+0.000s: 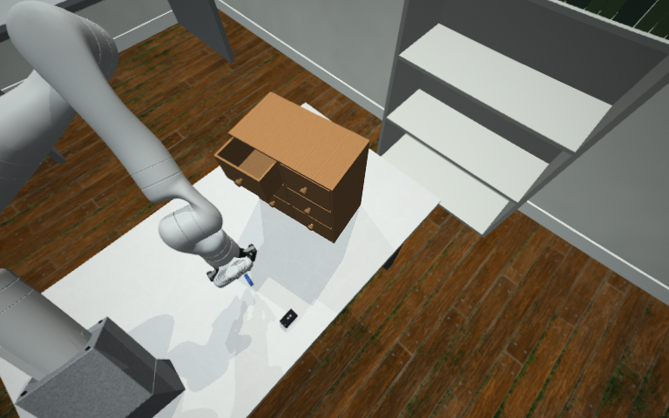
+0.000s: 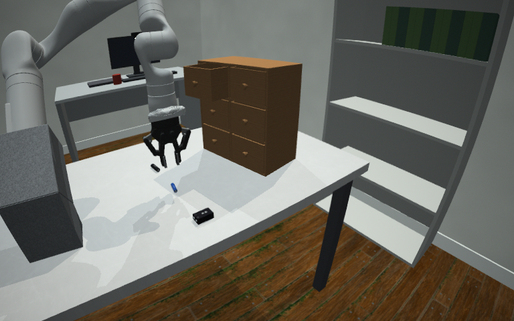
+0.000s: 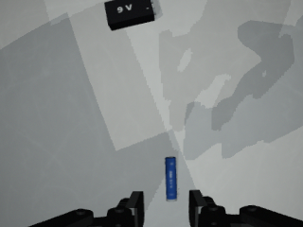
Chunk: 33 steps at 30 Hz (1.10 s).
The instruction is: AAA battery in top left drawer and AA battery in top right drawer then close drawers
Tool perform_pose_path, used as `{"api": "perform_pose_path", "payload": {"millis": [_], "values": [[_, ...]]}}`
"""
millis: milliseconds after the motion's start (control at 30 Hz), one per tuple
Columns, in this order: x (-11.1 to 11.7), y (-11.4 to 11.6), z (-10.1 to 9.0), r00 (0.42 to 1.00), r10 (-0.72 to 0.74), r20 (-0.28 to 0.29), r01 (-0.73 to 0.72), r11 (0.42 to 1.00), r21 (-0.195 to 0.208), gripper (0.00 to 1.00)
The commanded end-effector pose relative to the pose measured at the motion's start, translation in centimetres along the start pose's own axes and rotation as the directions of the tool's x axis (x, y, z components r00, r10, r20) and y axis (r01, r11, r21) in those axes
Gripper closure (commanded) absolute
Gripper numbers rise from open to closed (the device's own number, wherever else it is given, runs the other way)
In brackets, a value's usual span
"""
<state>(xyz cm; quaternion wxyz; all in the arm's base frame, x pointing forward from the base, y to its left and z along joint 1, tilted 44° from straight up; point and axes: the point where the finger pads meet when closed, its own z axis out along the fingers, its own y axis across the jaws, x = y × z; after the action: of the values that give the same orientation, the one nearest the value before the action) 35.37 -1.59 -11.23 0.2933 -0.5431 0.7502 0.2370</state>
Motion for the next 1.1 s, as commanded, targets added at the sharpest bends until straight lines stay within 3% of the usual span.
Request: {"api": "perform_pose_path", "payload": {"millis": [0, 300, 333, 1067], "values": [[0.04, 0.37, 0.59, 1.0, -0.005, 0.003, 0.006, 1.0, -0.007, 0.67], [0.01, 0.41, 0.83, 1.0, -0.015, 0.003, 0.015, 1.0, -0.007, 0.67], [0.01, 0.41, 0.83, 1.0, -0.015, 0.003, 0.015, 1.0, -0.007, 0.76], [0.01, 0.41, 0.85, 1.0, -0.015, 0.003, 0.015, 1.0, -0.007, 0.76]]}}
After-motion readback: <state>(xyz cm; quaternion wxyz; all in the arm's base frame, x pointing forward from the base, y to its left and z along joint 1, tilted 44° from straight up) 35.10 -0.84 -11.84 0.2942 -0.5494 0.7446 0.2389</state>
